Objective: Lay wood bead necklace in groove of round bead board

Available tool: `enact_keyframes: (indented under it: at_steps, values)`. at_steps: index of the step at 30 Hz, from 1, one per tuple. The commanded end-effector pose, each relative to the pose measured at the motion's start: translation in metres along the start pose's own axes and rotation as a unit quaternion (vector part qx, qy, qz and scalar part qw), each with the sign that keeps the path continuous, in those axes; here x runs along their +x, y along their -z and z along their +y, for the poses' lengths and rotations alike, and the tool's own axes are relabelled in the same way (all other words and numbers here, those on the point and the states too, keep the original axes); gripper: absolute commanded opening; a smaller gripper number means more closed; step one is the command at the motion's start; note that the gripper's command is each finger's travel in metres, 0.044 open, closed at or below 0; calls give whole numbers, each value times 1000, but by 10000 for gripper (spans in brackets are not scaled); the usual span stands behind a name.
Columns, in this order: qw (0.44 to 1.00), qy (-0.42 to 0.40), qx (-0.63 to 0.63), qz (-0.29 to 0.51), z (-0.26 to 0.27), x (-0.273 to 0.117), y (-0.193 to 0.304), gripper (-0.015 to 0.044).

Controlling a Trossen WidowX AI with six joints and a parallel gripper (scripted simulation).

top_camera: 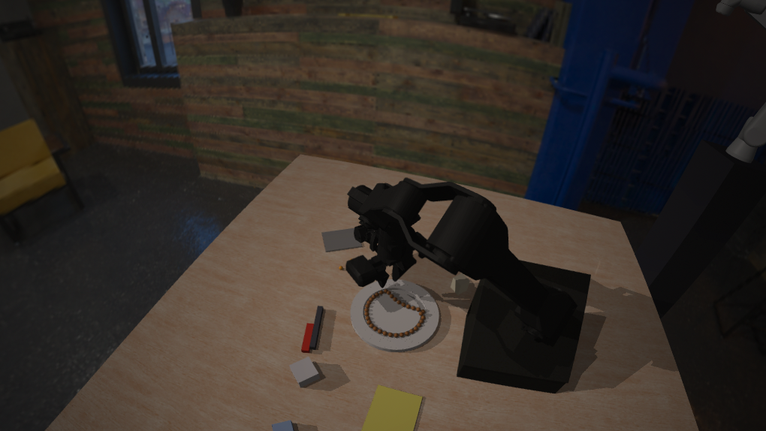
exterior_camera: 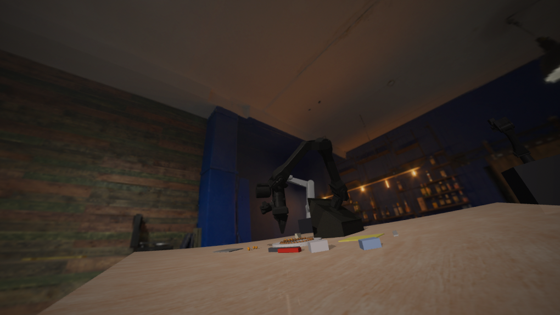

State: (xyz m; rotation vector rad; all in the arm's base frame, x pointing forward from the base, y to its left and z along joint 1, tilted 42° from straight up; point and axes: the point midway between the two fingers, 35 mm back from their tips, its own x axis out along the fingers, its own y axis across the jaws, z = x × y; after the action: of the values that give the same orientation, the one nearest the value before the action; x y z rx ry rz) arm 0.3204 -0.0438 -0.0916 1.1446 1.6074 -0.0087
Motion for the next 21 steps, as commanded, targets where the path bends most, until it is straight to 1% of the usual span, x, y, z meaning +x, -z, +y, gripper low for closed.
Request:
enact_keyframes:
  at_steps: [1,2,5,21]
  values:
    - [1000,3,5,6,-1,10,4,120]
    - [1000,1,0,1,0,2,1,120]
    - [1000,1,1,1,0,4,1,120]
    - [1000,2,4,6,-1,29,4,120]
